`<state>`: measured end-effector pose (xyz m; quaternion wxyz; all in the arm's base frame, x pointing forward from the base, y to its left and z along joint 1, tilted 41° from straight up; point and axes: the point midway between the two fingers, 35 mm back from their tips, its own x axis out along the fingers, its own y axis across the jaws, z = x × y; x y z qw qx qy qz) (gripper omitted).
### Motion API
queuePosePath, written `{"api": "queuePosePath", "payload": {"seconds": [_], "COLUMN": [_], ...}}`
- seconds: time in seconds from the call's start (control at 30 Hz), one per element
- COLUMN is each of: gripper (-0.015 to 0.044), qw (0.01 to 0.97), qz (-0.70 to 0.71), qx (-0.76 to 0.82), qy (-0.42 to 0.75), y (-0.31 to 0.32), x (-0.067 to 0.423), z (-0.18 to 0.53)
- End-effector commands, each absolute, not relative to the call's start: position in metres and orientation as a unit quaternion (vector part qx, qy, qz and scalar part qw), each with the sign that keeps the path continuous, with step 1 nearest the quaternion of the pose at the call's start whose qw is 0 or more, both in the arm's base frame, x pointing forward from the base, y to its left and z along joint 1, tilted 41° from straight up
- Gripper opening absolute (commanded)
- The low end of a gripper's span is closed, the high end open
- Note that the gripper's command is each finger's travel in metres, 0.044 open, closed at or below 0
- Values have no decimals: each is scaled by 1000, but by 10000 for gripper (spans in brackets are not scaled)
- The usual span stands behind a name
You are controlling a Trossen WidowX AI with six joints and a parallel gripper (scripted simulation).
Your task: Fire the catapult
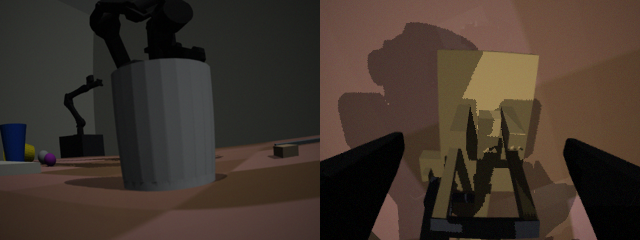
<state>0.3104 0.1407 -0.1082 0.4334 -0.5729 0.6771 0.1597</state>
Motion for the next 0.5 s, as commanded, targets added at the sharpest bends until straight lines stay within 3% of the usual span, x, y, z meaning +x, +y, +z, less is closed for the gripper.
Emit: {"api": "queuePosePath", "payload": {"seconds": [0.0,0.47], "gripper": [440,440], "qw": [434,434], "qz": [160,160], "qx": [-577,-577], "qy": [674,673], "y": [138,124], "x": [312,313], "z": [-112,-130]}}
